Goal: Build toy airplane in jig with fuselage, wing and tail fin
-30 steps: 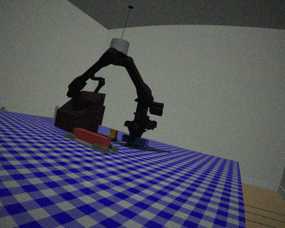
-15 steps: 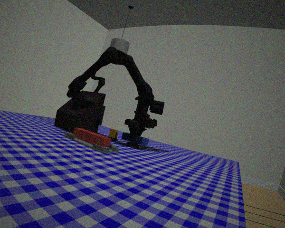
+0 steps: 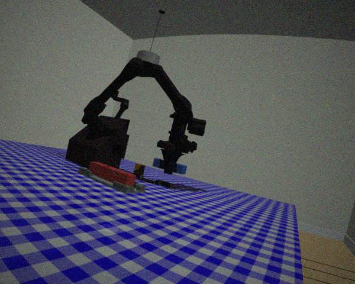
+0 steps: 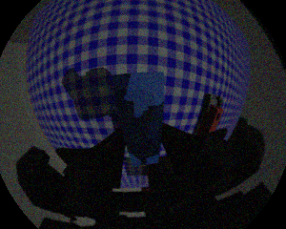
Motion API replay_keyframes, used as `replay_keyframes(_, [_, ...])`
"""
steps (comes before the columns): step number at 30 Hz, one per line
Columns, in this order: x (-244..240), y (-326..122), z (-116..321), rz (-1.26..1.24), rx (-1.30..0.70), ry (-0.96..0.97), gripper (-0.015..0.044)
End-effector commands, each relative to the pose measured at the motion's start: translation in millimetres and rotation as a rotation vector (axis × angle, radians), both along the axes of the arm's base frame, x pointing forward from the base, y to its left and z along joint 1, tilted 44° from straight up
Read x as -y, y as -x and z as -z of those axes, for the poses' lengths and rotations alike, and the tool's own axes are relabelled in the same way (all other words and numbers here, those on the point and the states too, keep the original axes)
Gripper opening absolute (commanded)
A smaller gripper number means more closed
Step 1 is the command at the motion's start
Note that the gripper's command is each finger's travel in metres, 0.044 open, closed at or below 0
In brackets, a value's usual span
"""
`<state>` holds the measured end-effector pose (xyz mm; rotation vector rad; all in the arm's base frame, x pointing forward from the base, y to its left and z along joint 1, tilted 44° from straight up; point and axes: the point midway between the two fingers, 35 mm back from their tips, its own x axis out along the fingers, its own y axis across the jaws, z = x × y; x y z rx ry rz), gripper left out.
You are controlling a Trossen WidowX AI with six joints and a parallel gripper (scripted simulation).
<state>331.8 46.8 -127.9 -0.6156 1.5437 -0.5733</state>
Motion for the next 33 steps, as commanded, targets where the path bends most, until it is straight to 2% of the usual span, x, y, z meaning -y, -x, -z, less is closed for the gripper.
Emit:
replay_keyframes(1, [-11.8, -2.3, -10.6, 0.002, 0.008, -0.005, 0.0])
replay_keyframes(20, [-52.2, 1.7, -54.6, -0.001, 0.012, 0.0, 0.0])
replay_keyframes(33, [-28.6, -0.6, -76.0, -0.119, -0.098, -0.018, 0.0])
